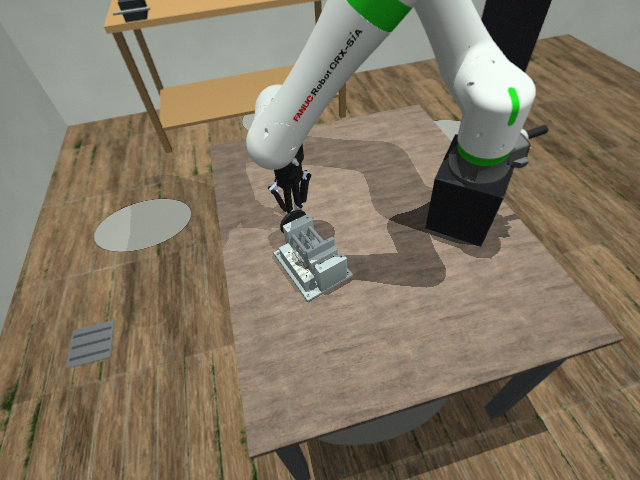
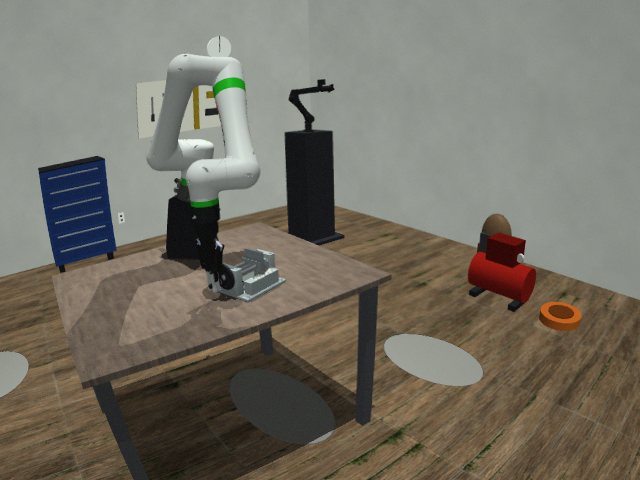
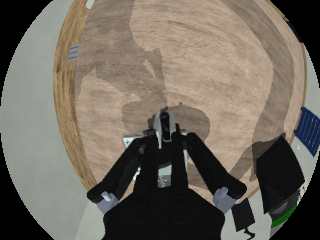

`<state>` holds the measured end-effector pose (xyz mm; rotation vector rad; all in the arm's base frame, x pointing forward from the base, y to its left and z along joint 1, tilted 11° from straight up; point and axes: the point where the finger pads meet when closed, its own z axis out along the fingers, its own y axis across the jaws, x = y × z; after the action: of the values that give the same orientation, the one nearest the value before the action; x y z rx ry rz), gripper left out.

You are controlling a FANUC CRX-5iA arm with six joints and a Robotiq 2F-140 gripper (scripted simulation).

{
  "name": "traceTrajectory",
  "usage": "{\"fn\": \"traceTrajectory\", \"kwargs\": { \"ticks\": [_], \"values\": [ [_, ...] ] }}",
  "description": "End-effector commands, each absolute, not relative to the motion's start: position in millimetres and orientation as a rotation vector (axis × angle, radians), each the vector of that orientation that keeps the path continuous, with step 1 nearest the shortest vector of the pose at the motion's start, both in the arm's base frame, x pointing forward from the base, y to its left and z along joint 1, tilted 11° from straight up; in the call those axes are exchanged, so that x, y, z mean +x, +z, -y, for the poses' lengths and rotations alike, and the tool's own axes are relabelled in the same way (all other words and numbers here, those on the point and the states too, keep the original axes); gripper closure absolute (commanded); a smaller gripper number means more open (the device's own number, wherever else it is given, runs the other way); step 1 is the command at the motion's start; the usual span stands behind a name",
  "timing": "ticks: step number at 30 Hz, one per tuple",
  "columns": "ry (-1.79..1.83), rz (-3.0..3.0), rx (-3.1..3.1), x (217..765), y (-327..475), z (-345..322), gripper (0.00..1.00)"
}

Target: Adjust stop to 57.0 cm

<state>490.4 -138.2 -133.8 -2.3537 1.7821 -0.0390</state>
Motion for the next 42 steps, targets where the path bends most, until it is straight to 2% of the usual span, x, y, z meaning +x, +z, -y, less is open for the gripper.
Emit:
{"fn": "traceTrajectory", "kwargs": {
  "ticks": [1, 42],
  "values": [
    [-0.039, -1.782, -2.354, 492, -135, 138, 0.96],
    [-0.039, -1.782, -2.354, 522, -136, 129, 0.96]
  ]
}}
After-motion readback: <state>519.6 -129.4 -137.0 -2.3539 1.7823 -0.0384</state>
